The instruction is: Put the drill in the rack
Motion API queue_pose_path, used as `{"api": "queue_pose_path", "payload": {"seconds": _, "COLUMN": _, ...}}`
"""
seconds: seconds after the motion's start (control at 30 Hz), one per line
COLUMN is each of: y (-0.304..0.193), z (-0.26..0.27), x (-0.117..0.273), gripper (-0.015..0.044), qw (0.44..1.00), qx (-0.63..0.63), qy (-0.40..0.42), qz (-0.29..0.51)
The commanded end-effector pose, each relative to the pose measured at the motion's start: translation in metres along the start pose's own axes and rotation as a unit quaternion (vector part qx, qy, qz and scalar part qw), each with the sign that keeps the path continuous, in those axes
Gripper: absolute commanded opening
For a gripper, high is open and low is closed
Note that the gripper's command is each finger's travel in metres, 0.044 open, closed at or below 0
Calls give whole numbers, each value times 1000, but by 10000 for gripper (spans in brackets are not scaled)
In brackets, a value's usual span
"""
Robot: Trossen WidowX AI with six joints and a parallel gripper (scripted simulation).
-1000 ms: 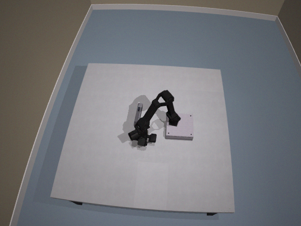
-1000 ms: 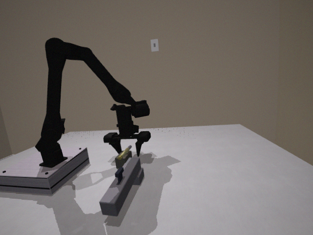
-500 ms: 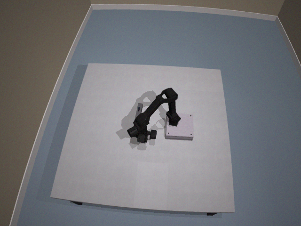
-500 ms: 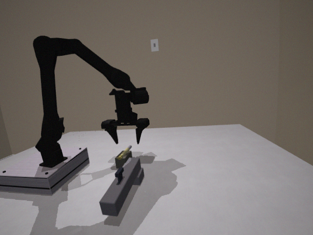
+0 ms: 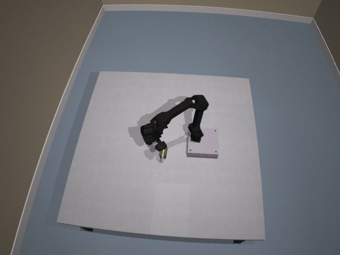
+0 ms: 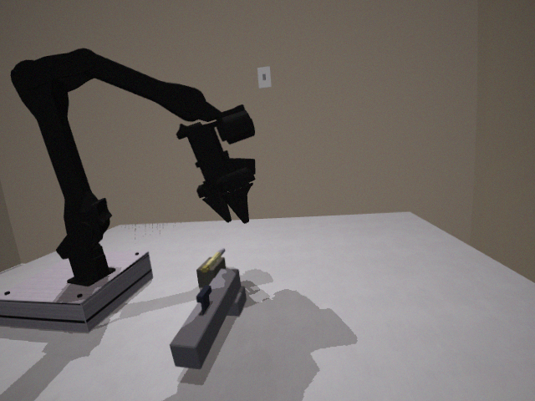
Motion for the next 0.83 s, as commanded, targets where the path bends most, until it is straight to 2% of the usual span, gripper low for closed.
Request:
{"api": "queue_pose_path", "payload": {"seconds": 0.0, "y": -14, "z": -50, "x": 34, "gripper": 440, "qw": 949, "qx": -294, "qy": -75, "qz": -83}}
{"api": "queue_pose_path", "payload": {"seconds": 0.2, "y": -37, "z": -92, "x": 68, "gripper": 440, "qw": 793, "qx": -567, "qy": -119, "qz": -190}}
{"api": "queue_pose_path", "payload": {"seconds": 0.37, "y": -61, "z": -118, "x": 95, "gripper": 440, "qw": 625, "qx": -720, "qy": -136, "qz": -268}}
{"api": "queue_pose_path", "payload": {"seconds": 0.6, "y": -102, "z": -144, "x": 137, "gripper": 440, "qw": 337, "qx": -851, "qy": -130, "qz": -382}}
{"api": "queue_pose_path", "payload": {"seconds": 0.8, "y": -140, "z": -153, "x": 174, "gripper": 440, "qw": 66, "qx": -870, "qy": -92, "qz": -479}}
Point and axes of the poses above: the point midway between the two fingers, 35 mm back from their tips, its own x axis back along the fingers, its own z axis across the jaws, y = z × x, the point moved 6 cm from there along x, back along the fingers, and after that the axes turned 3 degrees about x, right-handed, at the moved point
